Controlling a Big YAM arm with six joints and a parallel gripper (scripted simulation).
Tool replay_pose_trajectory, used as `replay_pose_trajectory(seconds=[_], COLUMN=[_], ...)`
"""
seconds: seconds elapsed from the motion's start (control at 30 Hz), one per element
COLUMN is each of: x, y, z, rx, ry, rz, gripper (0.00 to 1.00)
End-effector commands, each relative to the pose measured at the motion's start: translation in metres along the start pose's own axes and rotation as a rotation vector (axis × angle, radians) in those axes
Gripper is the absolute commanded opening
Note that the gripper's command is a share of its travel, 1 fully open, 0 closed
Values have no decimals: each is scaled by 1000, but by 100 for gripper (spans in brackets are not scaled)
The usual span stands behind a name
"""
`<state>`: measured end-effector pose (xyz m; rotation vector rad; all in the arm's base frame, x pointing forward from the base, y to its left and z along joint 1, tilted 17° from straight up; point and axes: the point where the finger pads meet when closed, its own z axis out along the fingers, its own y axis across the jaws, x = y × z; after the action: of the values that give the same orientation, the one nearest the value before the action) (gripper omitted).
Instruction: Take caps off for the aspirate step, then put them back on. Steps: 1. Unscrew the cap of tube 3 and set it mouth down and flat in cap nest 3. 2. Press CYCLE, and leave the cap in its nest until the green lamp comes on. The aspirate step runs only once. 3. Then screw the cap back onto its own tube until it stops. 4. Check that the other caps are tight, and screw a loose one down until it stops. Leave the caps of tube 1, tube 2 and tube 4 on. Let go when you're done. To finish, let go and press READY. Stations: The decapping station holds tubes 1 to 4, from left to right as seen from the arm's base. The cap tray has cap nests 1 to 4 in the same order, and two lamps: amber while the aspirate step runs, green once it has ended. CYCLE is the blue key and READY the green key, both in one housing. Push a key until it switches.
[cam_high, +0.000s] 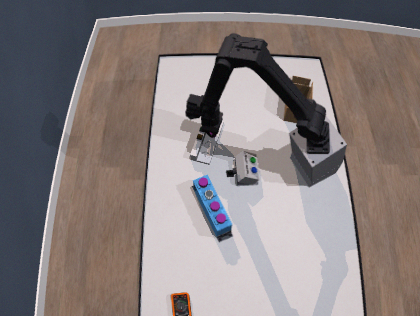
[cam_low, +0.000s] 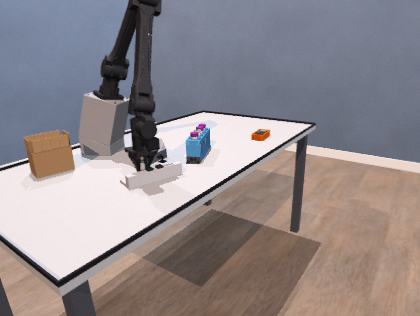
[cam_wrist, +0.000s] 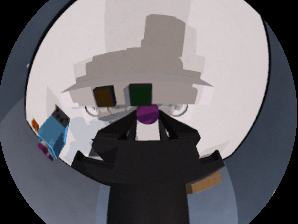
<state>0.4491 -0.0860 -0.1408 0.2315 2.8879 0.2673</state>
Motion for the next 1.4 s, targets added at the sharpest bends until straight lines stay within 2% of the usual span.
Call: replay_pose_trajectory(seconds=[0.0, 0.17, 0.2, 0.3, 0.43, 0.73, 0.77, 1.17, 1.2, 1.23, 1.3, 1.37], x=[-7, -10, -18, -10, -5, -9, -7, -7, -4, -4, -4, -3], y=[6, 6, 7, 6, 6, 7, 1, 1, 7, 2, 2, -3], z=[7, 8, 0, 10, 13, 8, 6, 6, -4, -10, -10, -21], rx=[1, 1, 3, 1, 0, 1, 2, 2, 1, 3, 3, 4], ry=[-8, -14, -34, -14, -5, -13, -12, -12, -6, -8, -8, -11], rz=[-10, -11, -17, -11, -9, -12, -5, -5, -15, -12, -12, -2], gripper=[0, 0, 0, 0, 0, 0, 47, 47, 47, 47, 47, 47])
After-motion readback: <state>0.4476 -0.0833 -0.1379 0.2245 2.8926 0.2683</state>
